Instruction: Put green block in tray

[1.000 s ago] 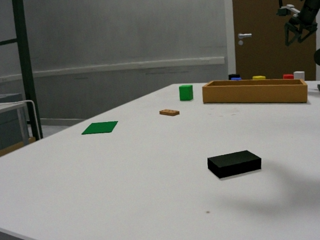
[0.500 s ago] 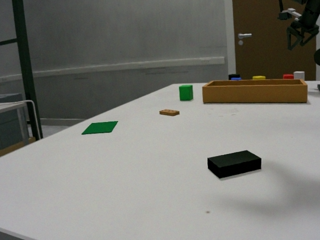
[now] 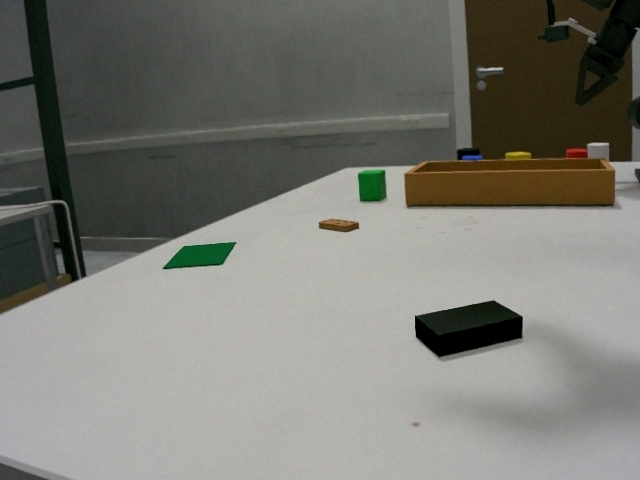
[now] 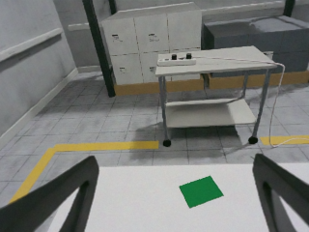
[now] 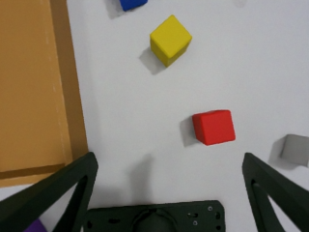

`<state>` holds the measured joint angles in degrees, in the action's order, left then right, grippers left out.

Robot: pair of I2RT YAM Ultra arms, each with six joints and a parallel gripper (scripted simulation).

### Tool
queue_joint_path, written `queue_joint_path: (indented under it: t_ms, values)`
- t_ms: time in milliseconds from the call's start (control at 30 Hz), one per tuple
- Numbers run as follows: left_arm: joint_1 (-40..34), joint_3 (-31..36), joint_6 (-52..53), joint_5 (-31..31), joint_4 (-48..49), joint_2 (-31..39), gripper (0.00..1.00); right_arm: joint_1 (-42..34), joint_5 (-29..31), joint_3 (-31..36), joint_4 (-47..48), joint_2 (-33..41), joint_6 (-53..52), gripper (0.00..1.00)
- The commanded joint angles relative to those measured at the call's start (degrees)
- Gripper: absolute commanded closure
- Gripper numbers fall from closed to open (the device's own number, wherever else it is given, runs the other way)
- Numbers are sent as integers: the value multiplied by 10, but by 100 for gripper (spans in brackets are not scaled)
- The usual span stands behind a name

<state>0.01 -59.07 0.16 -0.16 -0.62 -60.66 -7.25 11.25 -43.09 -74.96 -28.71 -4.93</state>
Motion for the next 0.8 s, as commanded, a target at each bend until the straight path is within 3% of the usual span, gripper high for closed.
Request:
queue_joint_path:
  t_ms: [0, 233, 300, 767]
  values:
    - [0, -5, -1, 1, 3, 3, 0, -58, -3, 6, 21, 11, 8, 0]
    - [0, -5, -1, 1, 3, 3, 0, -203, -8, 18, 28, 11, 14, 0]
    - [0, -5, -1, 1, 3, 3, 0, -203, -8, 18, 28, 11, 14, 0]
    - [0, -5, -1, 1, 3, 3, 0, -520, -18, 45, 46, 15, 26, 0]
